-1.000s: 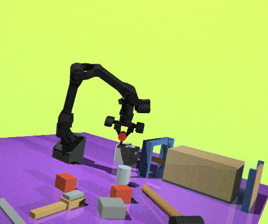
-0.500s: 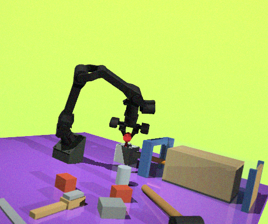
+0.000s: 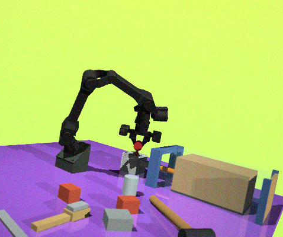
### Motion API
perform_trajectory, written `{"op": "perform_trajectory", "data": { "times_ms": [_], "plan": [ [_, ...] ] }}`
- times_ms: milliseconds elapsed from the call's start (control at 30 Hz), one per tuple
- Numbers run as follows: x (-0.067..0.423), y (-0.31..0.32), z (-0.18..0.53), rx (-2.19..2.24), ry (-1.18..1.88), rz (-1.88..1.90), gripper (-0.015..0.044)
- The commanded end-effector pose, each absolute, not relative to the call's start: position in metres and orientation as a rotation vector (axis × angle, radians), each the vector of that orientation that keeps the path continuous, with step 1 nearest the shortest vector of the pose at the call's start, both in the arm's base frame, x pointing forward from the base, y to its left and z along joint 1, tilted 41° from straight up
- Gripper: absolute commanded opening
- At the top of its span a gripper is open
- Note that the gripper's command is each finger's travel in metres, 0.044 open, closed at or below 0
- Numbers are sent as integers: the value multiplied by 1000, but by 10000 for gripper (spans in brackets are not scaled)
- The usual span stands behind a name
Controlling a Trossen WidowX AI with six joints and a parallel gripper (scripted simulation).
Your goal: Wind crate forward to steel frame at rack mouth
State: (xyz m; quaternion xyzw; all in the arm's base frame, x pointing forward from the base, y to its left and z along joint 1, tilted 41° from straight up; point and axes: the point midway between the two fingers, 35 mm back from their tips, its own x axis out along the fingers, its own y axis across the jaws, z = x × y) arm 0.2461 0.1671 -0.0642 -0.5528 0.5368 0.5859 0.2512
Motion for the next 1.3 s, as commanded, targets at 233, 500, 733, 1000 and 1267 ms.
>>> {"op": "perform_trajectory", "data": {
  "times_ms": [233, 500, 733, 1000, 1267],
  "plan": [
    [267, 179, -78, -1520, 1426, 1573, 0],
    [273, 185, -83, -1520, 1425, 1573, 0],
    [278, 190, -88, -1520, 1425, 1573, 0],
    [282, 197, -93, -1520, 1424, 1573, 0],
    [286, 204, -99, -1520, 1423, 1573, 0]
  ]
}}
